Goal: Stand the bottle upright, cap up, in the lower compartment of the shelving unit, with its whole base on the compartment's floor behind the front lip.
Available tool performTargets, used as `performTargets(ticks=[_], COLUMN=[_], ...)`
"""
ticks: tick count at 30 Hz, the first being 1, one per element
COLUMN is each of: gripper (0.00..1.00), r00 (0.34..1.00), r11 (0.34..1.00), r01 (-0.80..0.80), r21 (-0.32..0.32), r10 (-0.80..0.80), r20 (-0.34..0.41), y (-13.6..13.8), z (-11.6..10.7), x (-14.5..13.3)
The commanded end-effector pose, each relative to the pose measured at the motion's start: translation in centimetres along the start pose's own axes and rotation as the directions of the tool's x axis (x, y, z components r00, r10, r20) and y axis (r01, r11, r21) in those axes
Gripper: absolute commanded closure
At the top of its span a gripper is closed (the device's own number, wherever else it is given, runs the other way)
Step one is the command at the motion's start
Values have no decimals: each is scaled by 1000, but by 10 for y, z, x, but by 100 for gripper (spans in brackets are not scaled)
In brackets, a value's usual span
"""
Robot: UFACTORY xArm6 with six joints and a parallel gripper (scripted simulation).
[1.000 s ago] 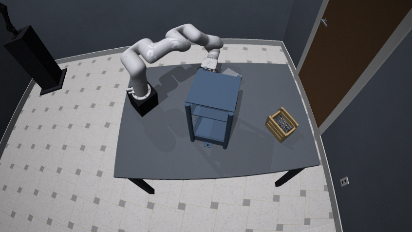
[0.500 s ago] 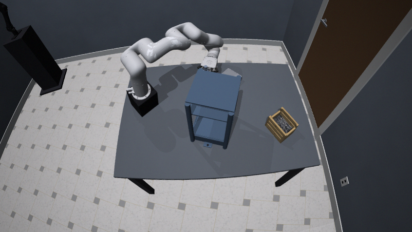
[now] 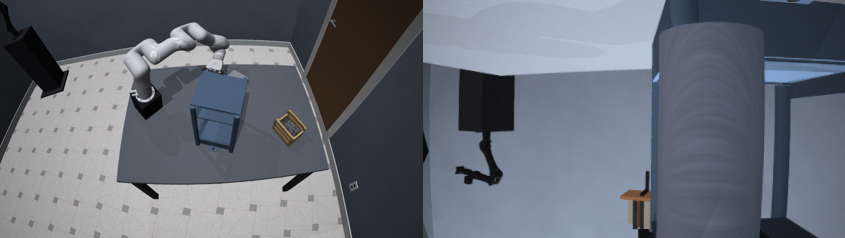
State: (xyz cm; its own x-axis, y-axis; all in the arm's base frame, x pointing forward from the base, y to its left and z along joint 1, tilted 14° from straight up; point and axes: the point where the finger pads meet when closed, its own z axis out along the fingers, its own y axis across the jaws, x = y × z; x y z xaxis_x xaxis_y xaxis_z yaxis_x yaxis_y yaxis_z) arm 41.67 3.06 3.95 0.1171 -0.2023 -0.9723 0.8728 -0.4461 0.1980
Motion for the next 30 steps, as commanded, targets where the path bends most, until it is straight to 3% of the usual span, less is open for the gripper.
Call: performTargets(ticks=[1,19,30], gripper=[100,100,100], r00=[1000,1000,1000], r11=[1000,1000,1000], r01=[-3,-3,-3], r21=[0,0,0], r10=[3,3,3], r20=[-3,-3,-3], y=[1,1,1], z=[5,50,57], x=[-1,-1,-1])
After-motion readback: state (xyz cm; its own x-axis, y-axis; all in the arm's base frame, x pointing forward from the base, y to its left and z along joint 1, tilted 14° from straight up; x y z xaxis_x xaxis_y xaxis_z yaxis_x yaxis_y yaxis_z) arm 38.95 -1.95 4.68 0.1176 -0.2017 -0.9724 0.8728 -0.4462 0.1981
